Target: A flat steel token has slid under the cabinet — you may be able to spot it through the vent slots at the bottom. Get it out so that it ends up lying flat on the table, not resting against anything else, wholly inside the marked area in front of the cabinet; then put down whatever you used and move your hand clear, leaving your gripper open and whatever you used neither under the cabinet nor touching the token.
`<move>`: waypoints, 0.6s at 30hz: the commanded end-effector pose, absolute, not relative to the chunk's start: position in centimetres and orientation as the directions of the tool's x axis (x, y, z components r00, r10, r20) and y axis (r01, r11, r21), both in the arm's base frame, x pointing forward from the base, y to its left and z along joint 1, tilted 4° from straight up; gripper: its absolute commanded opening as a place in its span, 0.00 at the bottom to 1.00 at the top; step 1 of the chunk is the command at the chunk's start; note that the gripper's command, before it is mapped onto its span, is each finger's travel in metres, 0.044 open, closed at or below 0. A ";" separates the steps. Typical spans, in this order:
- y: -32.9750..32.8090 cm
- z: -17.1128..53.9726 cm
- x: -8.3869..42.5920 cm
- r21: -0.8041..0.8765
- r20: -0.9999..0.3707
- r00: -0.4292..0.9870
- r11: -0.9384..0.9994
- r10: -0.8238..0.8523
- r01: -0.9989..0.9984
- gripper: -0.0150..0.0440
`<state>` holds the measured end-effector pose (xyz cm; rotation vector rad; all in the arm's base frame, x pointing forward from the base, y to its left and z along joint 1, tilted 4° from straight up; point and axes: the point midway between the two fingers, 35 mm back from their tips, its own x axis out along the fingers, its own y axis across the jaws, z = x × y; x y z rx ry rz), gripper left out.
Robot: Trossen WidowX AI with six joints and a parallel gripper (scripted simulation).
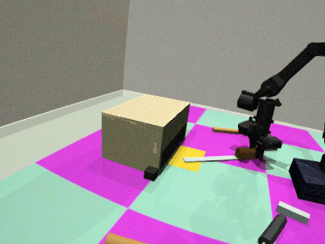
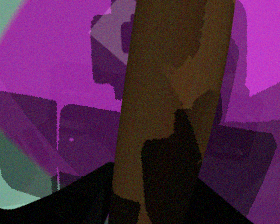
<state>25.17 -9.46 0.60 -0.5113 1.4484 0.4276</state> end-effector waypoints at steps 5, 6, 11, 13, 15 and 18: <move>-10.5 0.8 25.3 -0.077 -0.996 0.086 0.821 -0.035 -0.566 0.25; -10.6 0.8 25.2 -0.078 -0.996 0.086 0.821 -0.035 -0.566 0.25; -11.2 0.8 25.2 -0.078 -0.996 0.086 0.821 -0.035 -0.566 0.25; -11.4 0.8 25.2 -0.078 -0.996 0.086 0.821 -0.036 -0.566 0.25; -11.6 0.8 25.2 -0.078 -0.996 0.086 0.821 -0.036 -0.566 0.25; -11.9 0.8 25.2 -0.078 -0.996 0.086 0.821 -0.036 -0.566 0.25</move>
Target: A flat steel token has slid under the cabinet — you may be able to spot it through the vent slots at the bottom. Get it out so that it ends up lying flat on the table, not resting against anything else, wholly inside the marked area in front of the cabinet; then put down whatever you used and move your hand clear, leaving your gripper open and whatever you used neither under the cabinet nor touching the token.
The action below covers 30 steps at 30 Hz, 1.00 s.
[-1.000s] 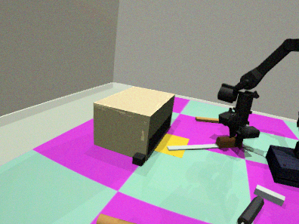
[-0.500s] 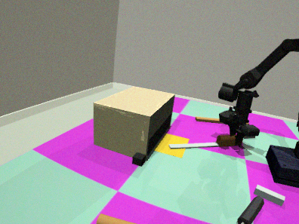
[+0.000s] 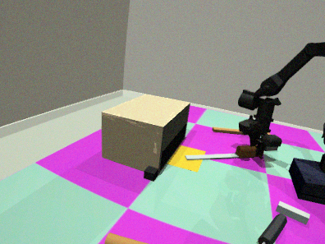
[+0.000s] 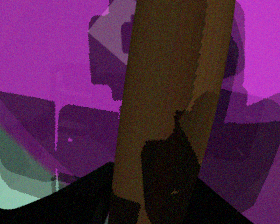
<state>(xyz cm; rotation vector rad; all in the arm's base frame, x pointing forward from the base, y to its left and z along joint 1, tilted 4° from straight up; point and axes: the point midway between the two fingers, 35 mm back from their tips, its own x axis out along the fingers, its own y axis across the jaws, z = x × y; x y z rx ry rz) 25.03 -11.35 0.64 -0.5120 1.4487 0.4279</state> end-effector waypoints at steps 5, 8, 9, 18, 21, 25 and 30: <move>-12.5 0.8 25.1 -0.079 -0.996 0.086 0.821 -0.036 -0.566 0.25; -12.8 0.9 25.1 -0.079 -0.996 0.086 0.821 -0.037 -0.566 0.25; -12.9 0.9 25.1 -0.079 -0.996 0.086 0.821 -0.037 -0.566 0.25; -13.9 0.9 25.0 -0.080 -0.996 0.086 0.821 -0.038 -0.566 0.25; -14.3 0.9 25.0 -0.080 -0.996 0.086 0.821 -0.038 -0.566 0.25; -14.8 0.9 25.1 -0.080 -0.996 0.086 0.821 -0.038 -0.566 0.25; -15.3 1.0 25.1 -0.081 -0.996 0.086 0.821 -0.039 -0.566 0.25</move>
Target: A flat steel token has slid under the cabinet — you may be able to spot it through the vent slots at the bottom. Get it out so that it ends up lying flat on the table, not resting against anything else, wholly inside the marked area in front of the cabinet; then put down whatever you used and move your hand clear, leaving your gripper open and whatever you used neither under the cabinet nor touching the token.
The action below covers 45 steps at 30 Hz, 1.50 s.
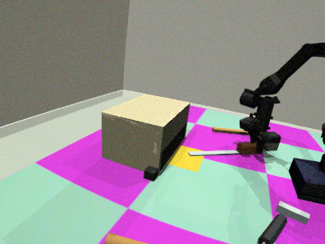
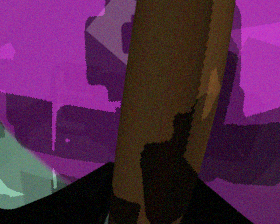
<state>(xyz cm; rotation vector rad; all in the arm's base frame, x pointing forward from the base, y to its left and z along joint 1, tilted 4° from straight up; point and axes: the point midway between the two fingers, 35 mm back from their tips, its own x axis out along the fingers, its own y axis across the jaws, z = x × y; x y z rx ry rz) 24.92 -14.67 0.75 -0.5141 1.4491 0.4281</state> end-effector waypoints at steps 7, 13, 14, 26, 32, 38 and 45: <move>-15.4 1.0 25.1 -0.080 -0.996 0.086 0.825 -0.039 -0.560 0.25; -15.4 1.0 25.1 -0.078 -0.996 0.086 0.848 -0.039 -0.524 0.25; -15.4 1.0 25.1 -0.078 -0.996 0.086 0.852 -0.039 -0.517 0.25; -15.4 1.0 25.1 -0.072 -0.996 0.086 0.898 -0.039 -0.433 0.25; -15.4 0.9 25.1 -0.070 -0.996 0.085 0.903 -0.038 -0.424 0.34; -15.4 0.9 25.0 -0.069 -0.996 0.083 0.899 -0.037 -0.433 0.59; -15.4 0.9 25.0 -0.072 -0.996 0.086 0.899 -0.039 -0.432 0.68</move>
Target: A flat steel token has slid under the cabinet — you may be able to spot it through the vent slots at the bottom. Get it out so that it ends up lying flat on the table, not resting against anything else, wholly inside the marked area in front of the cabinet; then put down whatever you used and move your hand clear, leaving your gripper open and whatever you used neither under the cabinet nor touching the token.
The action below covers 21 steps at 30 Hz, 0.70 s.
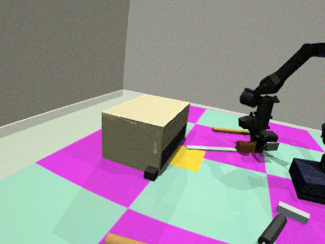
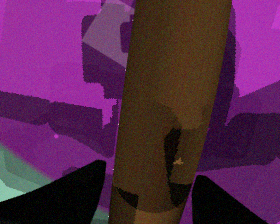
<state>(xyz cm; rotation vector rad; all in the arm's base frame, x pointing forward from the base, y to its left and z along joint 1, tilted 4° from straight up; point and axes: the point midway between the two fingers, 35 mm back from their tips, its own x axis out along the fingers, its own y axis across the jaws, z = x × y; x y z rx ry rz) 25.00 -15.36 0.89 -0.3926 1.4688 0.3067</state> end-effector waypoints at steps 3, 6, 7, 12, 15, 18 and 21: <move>-15.4 0.8 25.0 -0.072 -0.996 0.086 0.899 -0.039 -0.432 0.71; -15.4 0.8 25.0 -0.072 -0.996 0.086 0.899 -0.039 -0.432 0.71; -15.4 0.8 25.0 -0.072 -0.996 0.086 0.899 -0.039 -0.432 0.71; -15.4 0.7 25.0 -0.072 -0.996 0.086 0.898 -0.039 -0.433 0.71; -15.4 0.5 24.9 -0.072 -0.996 0.085 0.898 -0.039 -0.435 0.71; -15.4 0.6 25.0 -0.074 -0.995 0.086 0.899 -0.040 -0.431 0.67; -15.4 0.6 25.0 -0.074 -0.995 0.086 0.899 -0.040 -0.431 0.53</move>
